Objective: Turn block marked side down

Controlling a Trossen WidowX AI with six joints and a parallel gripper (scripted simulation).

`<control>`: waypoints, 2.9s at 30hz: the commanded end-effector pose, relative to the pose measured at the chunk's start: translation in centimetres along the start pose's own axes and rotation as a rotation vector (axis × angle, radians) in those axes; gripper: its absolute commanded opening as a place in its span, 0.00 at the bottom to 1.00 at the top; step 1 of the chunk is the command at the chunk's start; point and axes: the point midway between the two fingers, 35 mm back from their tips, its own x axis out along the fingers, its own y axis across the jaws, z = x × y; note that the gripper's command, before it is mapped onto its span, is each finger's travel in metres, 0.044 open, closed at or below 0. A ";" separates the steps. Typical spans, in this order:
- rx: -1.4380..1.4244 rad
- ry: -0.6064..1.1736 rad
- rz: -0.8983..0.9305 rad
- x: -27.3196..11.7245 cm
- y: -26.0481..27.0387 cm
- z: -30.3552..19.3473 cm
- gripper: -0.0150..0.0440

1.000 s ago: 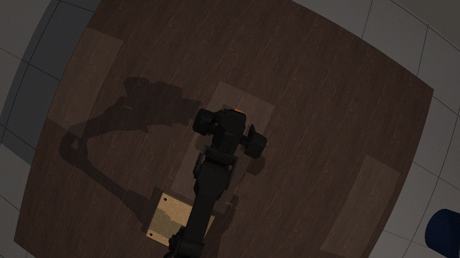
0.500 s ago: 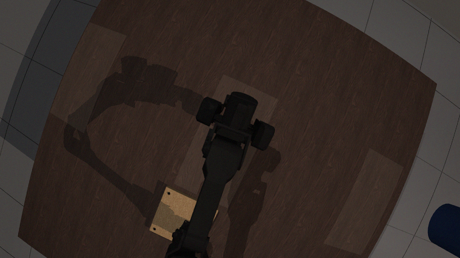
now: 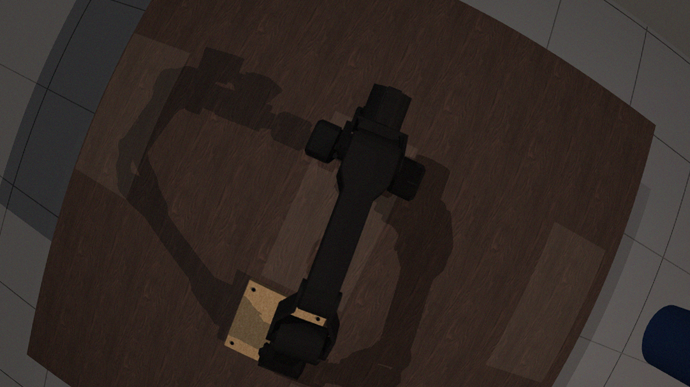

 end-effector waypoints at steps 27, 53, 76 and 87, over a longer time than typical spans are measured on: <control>0.005 0.038 0.005 5.9 0.1 0.1 1.00; 0.005 0.038 0.004 8.2 0.1 -0.1 0.60; 0.006 0.038 0.005 6.1 0.1 0.1 0.25; 0.005 -0.022 0.004 5.5 0.2 0.3 0.25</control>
